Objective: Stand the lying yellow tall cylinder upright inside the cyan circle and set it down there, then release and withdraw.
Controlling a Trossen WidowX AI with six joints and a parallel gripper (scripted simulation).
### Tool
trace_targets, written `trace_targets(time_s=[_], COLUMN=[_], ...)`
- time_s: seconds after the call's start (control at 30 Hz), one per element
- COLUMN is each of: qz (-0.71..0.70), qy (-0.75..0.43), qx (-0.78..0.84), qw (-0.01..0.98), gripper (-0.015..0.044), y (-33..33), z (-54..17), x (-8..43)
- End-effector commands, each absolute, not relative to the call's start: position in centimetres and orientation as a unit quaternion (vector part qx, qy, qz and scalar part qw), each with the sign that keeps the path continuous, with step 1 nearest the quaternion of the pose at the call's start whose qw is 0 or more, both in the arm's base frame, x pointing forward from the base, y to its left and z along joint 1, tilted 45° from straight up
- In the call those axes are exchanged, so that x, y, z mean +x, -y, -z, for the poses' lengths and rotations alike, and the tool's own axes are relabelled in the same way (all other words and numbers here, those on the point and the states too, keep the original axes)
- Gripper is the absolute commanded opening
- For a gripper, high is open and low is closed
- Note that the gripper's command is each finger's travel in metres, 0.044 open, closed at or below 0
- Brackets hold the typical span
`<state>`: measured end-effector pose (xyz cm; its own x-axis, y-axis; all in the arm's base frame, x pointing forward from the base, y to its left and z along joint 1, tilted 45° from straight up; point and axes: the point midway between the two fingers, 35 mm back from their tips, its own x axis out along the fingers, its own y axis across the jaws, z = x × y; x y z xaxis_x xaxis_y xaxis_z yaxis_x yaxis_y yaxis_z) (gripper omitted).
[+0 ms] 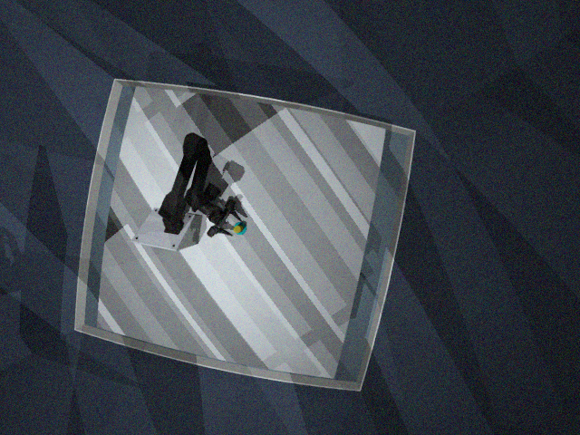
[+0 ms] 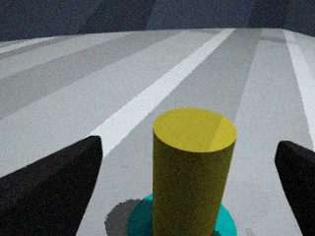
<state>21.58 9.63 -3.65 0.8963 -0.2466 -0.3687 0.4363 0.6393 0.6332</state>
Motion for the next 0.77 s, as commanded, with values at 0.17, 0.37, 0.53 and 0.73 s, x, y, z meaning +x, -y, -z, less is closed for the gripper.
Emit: trace_targets(time_s=[0.17,0.37,0.53,0.73], qz=[0.196,0.204,0.21,0.217], qy=[-0.126,-0.131,-0.135,-0.139], qx=[0.373,0.361,0.351,0.339], qw=[0.898,0.9,0.902,0.905], gripper=[0.04,0.04,0.04,0.04], y=[-9.2,-8.3,-7.5,-6.3], z=[2.8,1.4,0.3,-0.8], x=[21.8,22.1,22.3,22.3])
